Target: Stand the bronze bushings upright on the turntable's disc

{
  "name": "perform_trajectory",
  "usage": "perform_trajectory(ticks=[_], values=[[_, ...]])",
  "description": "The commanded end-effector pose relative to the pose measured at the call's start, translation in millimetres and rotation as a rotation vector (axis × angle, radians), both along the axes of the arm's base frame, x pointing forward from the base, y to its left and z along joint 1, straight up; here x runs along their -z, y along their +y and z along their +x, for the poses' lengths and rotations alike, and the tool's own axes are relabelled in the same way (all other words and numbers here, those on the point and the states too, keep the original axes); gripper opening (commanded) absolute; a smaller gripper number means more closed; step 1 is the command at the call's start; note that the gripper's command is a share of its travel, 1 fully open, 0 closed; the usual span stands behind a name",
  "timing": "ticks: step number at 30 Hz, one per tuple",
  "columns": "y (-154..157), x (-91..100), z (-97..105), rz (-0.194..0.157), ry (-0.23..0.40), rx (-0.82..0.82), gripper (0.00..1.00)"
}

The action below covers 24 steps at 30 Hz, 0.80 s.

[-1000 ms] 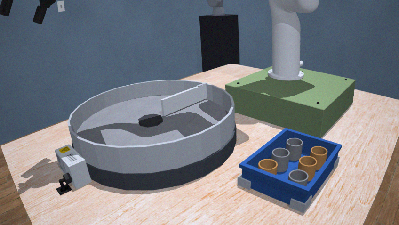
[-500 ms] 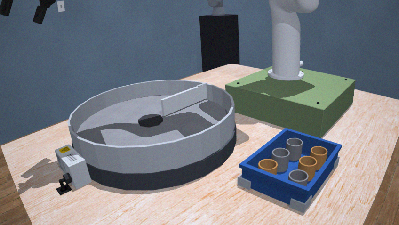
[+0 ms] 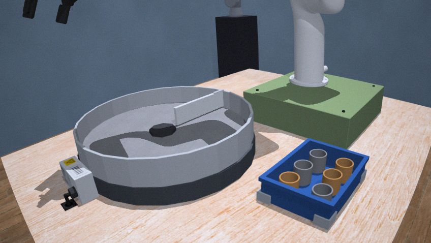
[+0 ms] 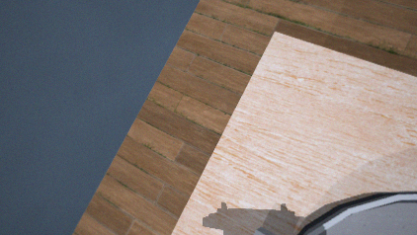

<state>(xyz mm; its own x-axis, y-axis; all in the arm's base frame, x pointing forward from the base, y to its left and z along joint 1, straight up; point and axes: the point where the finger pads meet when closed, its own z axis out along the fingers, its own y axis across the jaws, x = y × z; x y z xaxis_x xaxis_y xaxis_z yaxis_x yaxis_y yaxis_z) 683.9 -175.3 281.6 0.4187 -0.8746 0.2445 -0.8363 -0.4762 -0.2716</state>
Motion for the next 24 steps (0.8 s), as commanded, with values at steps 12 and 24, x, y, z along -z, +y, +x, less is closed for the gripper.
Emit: perform_trajectory(ticks=[12,24], values=[[40,27.2,-107,-0.002,0.128,-0.121,1.00],[67,59.4,-193,0.006,0.225,-0.206,1.00]])
